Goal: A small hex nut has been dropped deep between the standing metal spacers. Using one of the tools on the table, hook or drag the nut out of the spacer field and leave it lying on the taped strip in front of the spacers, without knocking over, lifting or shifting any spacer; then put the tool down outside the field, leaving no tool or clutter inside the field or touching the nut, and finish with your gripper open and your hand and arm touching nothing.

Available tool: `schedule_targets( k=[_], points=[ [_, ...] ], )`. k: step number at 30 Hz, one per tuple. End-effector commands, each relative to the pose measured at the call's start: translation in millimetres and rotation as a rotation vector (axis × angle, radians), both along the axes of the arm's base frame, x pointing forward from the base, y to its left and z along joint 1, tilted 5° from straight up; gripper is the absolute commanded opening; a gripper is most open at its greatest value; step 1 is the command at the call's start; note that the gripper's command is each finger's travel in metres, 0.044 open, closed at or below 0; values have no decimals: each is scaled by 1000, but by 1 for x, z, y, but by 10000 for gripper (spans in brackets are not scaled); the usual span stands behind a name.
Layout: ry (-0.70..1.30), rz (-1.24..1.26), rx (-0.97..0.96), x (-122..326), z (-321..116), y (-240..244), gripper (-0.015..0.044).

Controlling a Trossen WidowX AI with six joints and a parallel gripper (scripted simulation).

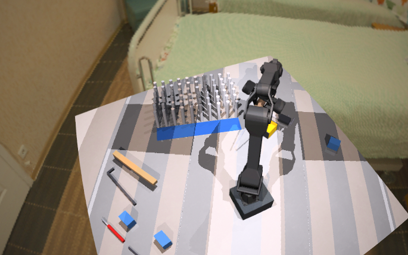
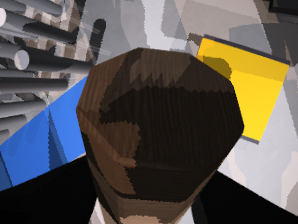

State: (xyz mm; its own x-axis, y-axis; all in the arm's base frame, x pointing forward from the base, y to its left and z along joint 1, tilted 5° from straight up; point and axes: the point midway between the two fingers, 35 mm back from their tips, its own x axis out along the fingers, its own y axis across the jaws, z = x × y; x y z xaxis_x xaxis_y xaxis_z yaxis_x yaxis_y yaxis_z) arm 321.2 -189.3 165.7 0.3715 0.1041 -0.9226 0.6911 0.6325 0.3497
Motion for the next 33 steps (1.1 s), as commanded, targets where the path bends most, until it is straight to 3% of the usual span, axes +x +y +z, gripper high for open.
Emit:
schedule_targets(
  k=[1, 33],
  points=[
    [-2, 131, -66, 5, 2, 16, 0],
    [-5, 1113, -504, 27, 1, 132, 0]
  ],
)
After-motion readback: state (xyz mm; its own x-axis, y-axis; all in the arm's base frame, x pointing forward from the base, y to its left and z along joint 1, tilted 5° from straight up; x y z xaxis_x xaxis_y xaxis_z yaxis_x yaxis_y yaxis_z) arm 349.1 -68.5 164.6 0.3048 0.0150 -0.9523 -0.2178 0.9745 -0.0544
